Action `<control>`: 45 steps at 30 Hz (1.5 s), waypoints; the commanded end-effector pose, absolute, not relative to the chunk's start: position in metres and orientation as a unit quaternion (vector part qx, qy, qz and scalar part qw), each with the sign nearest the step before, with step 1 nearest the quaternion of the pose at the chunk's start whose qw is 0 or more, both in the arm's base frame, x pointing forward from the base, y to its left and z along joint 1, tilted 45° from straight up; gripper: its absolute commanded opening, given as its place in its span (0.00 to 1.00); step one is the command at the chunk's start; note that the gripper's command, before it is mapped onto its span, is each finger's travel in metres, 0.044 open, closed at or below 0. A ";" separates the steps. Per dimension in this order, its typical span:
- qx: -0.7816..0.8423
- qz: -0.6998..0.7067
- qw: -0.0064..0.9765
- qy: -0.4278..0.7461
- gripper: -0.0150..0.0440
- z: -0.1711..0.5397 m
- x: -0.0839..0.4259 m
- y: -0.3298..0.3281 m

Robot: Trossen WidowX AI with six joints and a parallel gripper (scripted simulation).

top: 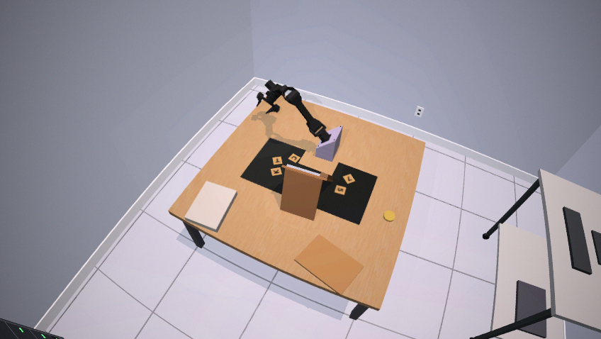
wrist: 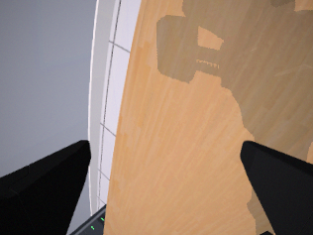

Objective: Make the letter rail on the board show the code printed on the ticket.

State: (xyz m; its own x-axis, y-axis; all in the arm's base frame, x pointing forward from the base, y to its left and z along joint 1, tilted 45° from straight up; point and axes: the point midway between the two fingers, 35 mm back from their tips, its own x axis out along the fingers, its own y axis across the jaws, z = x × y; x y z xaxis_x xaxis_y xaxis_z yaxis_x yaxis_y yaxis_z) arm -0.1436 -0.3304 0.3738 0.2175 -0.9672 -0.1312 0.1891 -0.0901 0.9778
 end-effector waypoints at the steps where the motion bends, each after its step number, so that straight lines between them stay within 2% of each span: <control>1: 0.535 -0.509 0.569 -0.363 0.98 0.374 -0.143 -0.331; 6: 0.546 -0.497 0.588 -0.331 1.00 0.364 -0.105 -0.350; 14: 0.561 -0.464 0.643 -0.238 1.00 0.341 0.007 -0.376; 22: 0.559 -0.427 0.697 -0.142 1.00 0.318 0.118 -0.365; 35: 0.512 -0.354 0.783 0.012 1.00 0.277 0.271 -0.276; 45: 0.437 -0.282 0.846 0.120 1.00 0.246 0.346 -0.163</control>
